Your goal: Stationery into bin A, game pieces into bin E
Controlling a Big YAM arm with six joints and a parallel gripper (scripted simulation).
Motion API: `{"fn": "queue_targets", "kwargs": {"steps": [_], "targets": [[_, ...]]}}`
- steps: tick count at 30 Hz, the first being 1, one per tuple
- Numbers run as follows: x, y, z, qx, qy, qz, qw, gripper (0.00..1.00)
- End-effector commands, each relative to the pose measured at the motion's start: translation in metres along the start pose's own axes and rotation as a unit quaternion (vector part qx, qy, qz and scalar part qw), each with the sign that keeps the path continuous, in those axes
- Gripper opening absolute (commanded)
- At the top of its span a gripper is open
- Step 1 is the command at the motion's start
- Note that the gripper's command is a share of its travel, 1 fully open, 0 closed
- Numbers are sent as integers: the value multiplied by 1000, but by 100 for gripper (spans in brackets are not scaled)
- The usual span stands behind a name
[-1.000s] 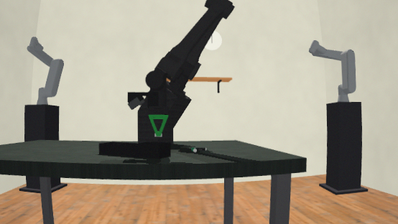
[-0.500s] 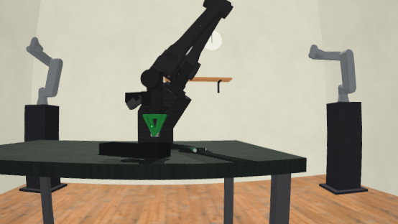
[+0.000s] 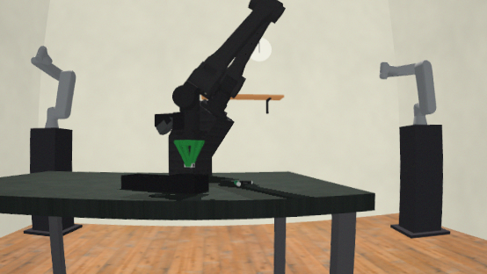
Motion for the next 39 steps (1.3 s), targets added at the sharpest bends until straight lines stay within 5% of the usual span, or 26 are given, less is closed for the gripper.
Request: {"fn": "queue_targets", "kwargs": {"steps": [1, 12, 22, 23, 25, 39], "targets": [[-4, 7, -2, -7, -9, 2, 1000, 9], [-4, 12, 8, -7, -9, 3, 1000, 9], [20, 8, 6, -5, -7, 2, 1000, 9], [8, 11, 13, -5, -22, 8, 1000, 9], [26, 8, 6, -5, -6, 1, 1000, 9], [51, 7, 4, -4, -5, 1, 1000, 9]]}}
Point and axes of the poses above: the point where the finger pads meet when closed, its own x axis out along the fingers, its own z axis across the jaws, y = z × x, the point moved 10 cm from there along -x, back along the fingers, and after that the axes turned 10 degrees about x, right-handed, at the moved point
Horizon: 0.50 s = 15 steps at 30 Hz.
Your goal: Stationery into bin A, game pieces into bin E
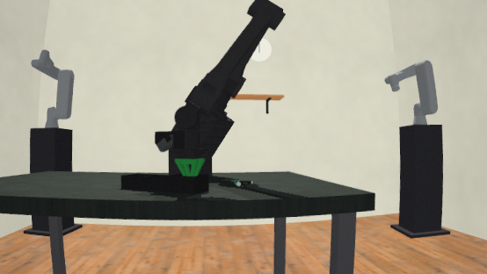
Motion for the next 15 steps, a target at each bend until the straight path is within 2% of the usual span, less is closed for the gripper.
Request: {"fn": "queue_targets", "kwargs": {"steps": [1, 3, 8, 15], "targets": [[-16, 16, 19, -8, -33, 16, 999, 9], [5, 11, 11, -6, -14, 6, 1000, 9], [-6, 15, 17, -7, -20, 9, 1000, 9], [-6, 10, 12, -6, -20, 8, 1000, 9]]}}
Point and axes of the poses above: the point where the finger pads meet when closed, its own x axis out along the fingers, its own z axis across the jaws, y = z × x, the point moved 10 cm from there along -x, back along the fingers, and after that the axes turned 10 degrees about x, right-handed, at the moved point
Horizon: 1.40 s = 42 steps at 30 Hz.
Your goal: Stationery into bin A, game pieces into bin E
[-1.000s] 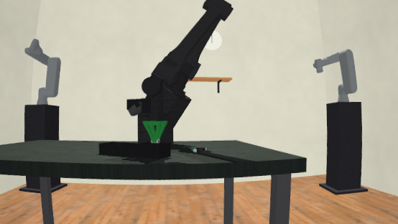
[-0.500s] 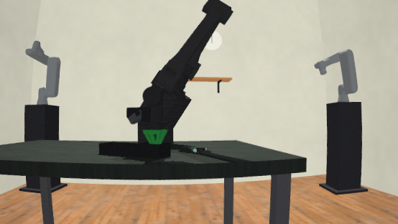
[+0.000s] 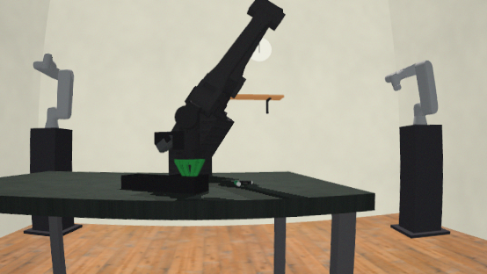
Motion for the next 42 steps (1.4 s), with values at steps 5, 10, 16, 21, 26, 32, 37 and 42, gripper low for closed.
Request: {"fn": "queue_targets", "kwargs": {"steps": [5, 10, 16, 21, 26, 32, 37, 42], "targets": [[-6, 3, 5, -2, -9, 3, 1000, 28], [-6, 3, 5, -2, -9, 3, 1000, 28], [-6, 2, 5, -2, -9, 3, 1000, 28], [-6, 2, 5, -2, -9, 3, 1000, 28], [-6, 2, 5, -2, -9, 3, 1000, 28], [-6, 2, 5, -2, -9, 3, 1000, 28], [-6, 2, 5, -2, -9, 3, 1000, 28], [-6, 2, 5, -2, -9, 3, 1000, 28]]}}
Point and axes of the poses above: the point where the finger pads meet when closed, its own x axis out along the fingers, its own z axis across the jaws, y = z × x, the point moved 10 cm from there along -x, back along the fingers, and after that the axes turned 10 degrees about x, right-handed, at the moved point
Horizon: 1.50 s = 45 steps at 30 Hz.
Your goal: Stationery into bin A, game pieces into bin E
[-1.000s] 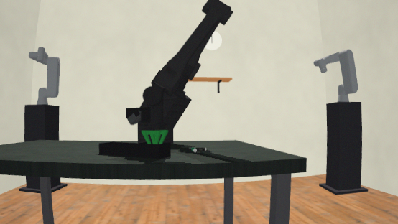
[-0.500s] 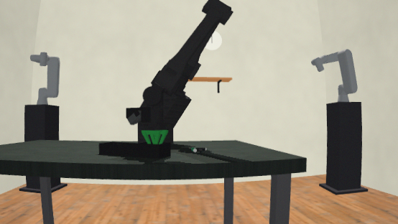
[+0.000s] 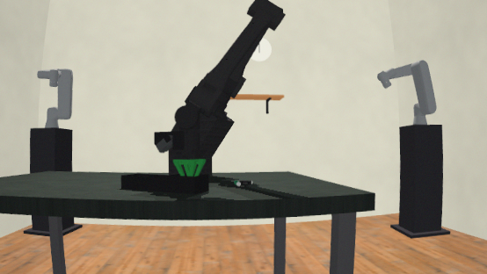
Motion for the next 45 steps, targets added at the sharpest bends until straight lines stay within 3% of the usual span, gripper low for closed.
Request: {"fn": "queue_targets", "kwargs": {"steps": [1, 12, 13, 26, 29, 35, 40, 45], "targets": [[-6, 2, 5, -2, -9, 3, 1000, 28], [-7, 2, 4, -2, -9, 3, 1000, 28], [-17, 0, 6, -4, -18, 5, 1000, 28], [-35, -2, 5, 1, -13, 3, 1000, 28], [-29, -5, 2, 3, -5, 0, 1000, 28], [-44, -2, 4, 1, -13, 3, 1000, 28], [-68, -2, 4, 0, -13, 3, 1000, 28], [-70, 0, 7, -1, -16, 4, 1000, 28]]}}
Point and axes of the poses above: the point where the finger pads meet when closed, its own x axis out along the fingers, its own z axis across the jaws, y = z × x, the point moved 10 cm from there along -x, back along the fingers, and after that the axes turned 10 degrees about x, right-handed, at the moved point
